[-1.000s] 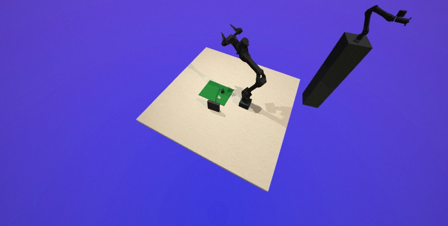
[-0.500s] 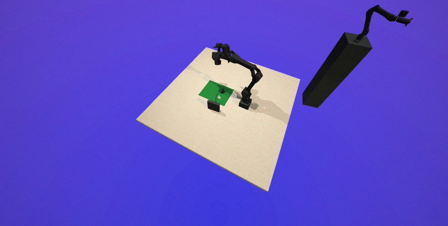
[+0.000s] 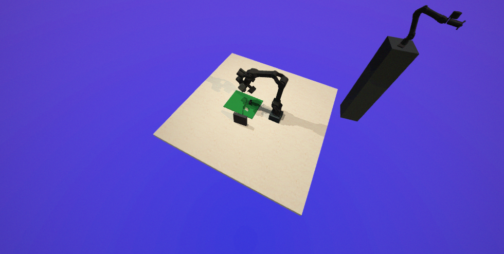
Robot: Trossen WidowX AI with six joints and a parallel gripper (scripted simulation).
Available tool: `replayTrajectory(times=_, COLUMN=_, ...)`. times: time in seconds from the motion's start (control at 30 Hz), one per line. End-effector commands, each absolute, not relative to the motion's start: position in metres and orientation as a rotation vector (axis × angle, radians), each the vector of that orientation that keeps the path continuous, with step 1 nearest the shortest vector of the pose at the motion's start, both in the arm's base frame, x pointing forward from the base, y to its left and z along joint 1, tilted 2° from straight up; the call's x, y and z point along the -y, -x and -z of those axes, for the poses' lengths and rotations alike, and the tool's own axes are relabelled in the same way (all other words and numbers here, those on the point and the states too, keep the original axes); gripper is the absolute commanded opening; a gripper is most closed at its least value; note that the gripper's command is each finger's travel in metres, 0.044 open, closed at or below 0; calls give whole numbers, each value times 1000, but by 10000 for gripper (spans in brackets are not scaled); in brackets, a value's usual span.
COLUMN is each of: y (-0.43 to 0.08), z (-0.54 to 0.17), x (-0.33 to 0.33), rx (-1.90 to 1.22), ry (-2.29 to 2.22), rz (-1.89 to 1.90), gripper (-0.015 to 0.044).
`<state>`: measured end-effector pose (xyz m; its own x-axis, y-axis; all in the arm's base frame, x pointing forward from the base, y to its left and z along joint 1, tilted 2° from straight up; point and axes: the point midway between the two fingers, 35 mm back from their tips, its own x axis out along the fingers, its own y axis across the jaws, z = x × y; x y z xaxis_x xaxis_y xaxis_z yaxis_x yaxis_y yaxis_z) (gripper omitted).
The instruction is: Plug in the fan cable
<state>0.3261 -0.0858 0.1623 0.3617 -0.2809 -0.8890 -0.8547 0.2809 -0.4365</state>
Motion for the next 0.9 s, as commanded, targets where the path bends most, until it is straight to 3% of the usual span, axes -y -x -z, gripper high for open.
replayTrajectory(times=0.0, y=-285, z=-119, x=68, rx=-1380, ry=1314, rz=-844, gripper=440)
replayTrajectory(times=0.43, y=-271, z=-106, x=63, rx=-1437, ry=1321, rz=-947, gripper=440)
replayTrajectory(times=0.67, y=-274, z=-48, x=65, rx=-1438, ry=1321, rz=-947, gripper=440)
replayTrajectory(times=0.87, y=-274, z=-45, x=65, rx=-1438, ry=1321, rz=-947, gripper=440)
